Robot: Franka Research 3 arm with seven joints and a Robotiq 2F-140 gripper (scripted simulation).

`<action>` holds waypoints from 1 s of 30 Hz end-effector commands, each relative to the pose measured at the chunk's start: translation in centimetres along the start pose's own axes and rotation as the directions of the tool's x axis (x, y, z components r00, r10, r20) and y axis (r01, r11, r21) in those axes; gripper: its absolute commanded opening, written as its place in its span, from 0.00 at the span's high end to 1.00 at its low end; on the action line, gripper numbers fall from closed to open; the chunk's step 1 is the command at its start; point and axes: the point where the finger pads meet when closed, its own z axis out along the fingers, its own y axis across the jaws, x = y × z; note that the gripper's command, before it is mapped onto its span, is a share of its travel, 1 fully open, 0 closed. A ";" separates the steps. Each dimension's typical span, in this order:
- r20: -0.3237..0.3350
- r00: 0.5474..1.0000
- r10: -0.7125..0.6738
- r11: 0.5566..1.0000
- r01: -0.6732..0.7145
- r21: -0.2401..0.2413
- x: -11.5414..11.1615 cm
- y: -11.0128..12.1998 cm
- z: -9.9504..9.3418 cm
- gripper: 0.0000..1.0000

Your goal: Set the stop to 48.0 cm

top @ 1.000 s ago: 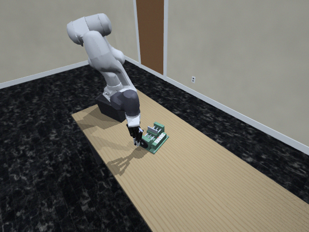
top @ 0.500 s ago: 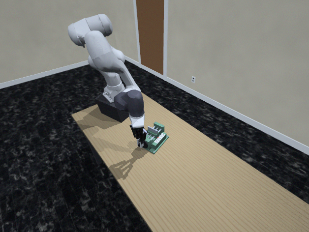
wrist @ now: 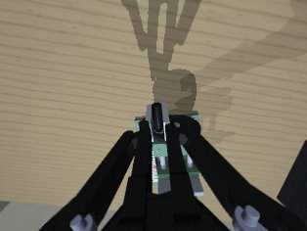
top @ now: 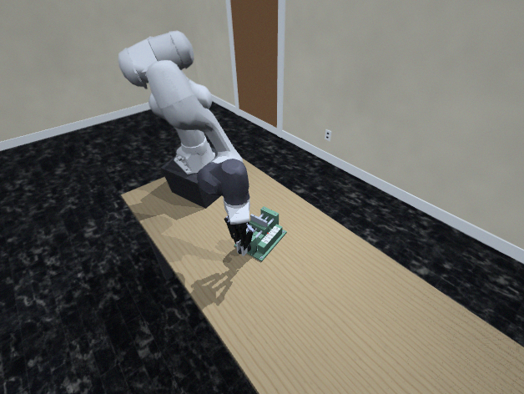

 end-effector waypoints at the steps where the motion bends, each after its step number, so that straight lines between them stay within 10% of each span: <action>1: -0.002 1.000 0.009 1.000 -0.009 0.001 0.1 -0.2 0.5 0.96; 30: -0.002 1.000 0.009 1.000 -0.009 0.001 0.1 3.5 4.2 0.96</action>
